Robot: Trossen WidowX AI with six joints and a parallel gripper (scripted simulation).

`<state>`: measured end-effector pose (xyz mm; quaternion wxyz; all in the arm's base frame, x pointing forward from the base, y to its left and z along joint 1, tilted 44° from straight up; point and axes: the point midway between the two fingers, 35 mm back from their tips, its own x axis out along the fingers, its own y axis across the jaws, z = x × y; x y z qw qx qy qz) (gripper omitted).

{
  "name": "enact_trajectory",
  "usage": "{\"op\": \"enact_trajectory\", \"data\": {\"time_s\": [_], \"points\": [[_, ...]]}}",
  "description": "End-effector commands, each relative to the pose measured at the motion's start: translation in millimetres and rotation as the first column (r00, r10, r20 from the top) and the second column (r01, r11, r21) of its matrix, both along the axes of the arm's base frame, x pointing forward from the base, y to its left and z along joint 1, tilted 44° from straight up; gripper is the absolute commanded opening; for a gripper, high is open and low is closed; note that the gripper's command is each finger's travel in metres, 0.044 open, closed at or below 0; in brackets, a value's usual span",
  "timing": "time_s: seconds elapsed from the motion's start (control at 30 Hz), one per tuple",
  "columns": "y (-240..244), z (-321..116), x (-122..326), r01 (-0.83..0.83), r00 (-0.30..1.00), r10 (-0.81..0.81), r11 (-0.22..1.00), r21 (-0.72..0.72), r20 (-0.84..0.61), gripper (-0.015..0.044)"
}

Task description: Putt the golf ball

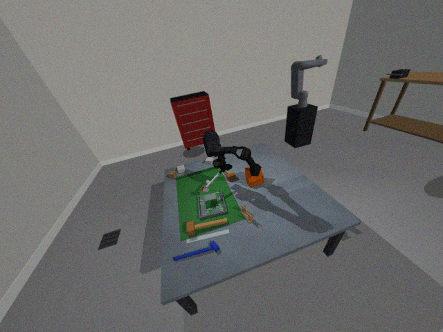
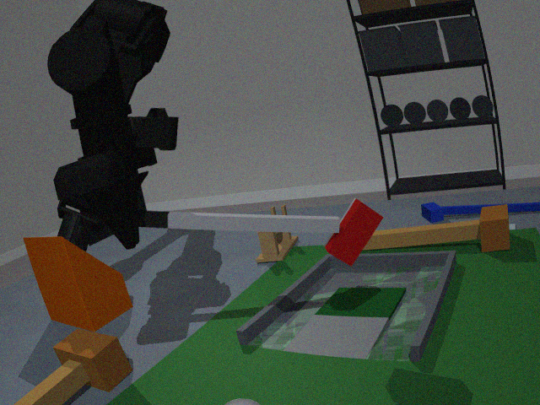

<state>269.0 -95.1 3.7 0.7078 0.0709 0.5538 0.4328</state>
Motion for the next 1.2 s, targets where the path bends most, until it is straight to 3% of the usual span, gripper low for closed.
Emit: {"op": "enact_trajectory", "data": {"time_s": [0.0, 0.5, 1.17], "points": [[-24.9, -20.6, -10.6, 0.102, 0.99, -0.103, 0.995, -0.018, -0.099, 0.0], [-89.8, -91.6, -70.7, 0.398, 0.815, -0.407, 0.911, -0.113, -0.413, 0.0], [-61.7, -122.9, -72.3, 0.401, 0.812, -0.409, 0.909, -0.113, -0.416, 0.0]]}}
